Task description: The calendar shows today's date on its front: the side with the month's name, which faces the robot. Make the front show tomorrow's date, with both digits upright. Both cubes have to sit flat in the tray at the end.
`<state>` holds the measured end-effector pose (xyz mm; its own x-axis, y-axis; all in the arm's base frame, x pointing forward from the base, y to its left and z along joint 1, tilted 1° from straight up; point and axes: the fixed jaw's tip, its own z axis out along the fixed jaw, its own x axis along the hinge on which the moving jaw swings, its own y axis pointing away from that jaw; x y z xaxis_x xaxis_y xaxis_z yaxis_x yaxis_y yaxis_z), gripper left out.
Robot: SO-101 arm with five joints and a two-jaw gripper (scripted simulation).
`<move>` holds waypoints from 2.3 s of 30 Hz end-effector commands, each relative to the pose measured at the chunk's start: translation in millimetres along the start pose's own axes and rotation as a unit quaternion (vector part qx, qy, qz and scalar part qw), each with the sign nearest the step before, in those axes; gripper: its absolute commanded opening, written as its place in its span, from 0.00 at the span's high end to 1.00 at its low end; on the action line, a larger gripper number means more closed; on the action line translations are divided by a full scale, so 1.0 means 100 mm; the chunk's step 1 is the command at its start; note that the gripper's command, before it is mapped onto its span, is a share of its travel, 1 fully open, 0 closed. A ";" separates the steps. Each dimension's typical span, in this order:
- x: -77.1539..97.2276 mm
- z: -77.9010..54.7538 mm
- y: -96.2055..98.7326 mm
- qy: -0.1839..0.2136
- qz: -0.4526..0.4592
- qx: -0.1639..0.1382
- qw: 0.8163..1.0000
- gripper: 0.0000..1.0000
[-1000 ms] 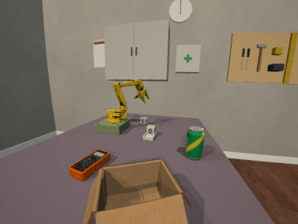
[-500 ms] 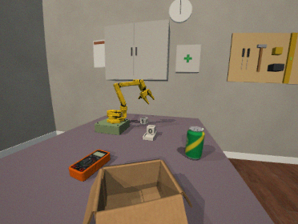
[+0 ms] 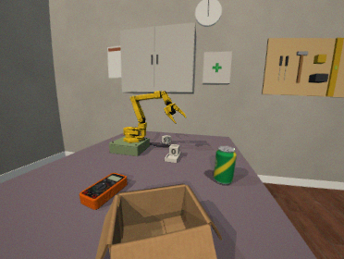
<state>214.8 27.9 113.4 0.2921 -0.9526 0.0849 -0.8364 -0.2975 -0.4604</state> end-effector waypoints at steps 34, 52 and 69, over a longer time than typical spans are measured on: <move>0.46 0.47 0.46 0.020 0.146 -0.148 0.978 0.65; 0.41 0.71 0.72 -0.004 0.157 -0.237 0.959 0.65; 0.41 0.71 0.72 -0.004 0.157 -0.237 0.959 0.65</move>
<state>197.9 -26.5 22.6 0.0078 -1.0000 0.0027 -0.9999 -0.0078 -0.0099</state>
